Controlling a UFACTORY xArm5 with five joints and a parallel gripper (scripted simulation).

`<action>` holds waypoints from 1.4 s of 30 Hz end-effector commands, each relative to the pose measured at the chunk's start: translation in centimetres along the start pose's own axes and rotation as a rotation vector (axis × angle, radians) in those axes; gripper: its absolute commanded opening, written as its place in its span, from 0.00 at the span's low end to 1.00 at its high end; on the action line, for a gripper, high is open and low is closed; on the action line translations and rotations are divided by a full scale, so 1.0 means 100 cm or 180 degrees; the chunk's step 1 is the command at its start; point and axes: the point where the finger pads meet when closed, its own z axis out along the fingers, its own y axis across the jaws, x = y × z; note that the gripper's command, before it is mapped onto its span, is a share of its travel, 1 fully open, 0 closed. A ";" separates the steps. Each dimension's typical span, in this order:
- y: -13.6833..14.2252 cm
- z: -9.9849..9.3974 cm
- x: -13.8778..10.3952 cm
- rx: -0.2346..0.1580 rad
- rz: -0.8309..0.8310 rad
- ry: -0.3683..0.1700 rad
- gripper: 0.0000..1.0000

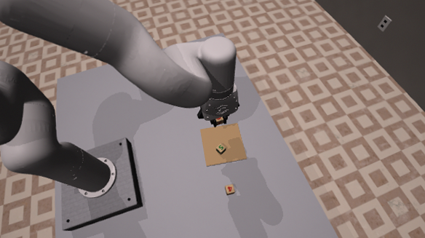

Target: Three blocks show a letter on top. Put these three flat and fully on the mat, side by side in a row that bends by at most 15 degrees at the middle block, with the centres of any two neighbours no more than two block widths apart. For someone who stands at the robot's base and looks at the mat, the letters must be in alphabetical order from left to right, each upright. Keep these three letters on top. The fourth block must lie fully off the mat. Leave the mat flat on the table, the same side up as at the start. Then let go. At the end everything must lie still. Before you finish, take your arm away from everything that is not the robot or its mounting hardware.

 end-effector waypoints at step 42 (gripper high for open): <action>0.002 0.030 0.003 -0.0014 0.0049 0.0000 0.21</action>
